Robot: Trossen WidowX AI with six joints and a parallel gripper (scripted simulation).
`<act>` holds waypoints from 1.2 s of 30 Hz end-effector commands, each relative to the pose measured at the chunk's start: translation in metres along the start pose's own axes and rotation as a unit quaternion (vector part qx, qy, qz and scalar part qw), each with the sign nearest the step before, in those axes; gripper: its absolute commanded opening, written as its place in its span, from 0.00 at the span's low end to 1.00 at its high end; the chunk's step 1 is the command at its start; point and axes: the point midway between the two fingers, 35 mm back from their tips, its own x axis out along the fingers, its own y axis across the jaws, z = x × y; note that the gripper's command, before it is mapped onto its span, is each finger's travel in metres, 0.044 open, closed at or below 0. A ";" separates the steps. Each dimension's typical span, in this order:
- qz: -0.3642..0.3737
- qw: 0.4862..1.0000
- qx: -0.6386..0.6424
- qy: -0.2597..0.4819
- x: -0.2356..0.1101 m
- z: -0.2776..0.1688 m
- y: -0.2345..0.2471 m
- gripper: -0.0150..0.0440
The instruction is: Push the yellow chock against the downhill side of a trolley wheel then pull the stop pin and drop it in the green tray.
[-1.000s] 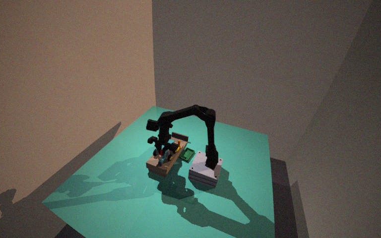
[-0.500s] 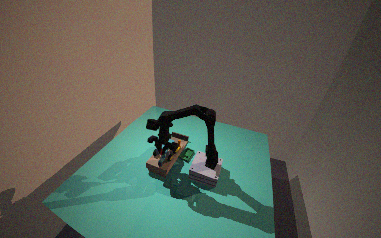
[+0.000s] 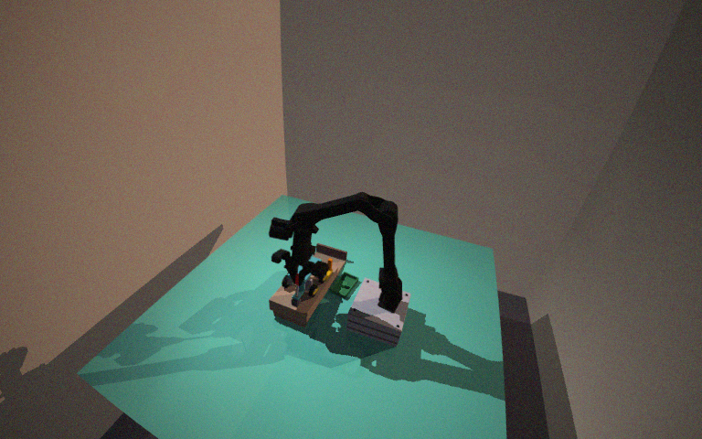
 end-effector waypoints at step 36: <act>0.004 1.000 -0.003 0.004 0.003 -0.031 -0.025 0.25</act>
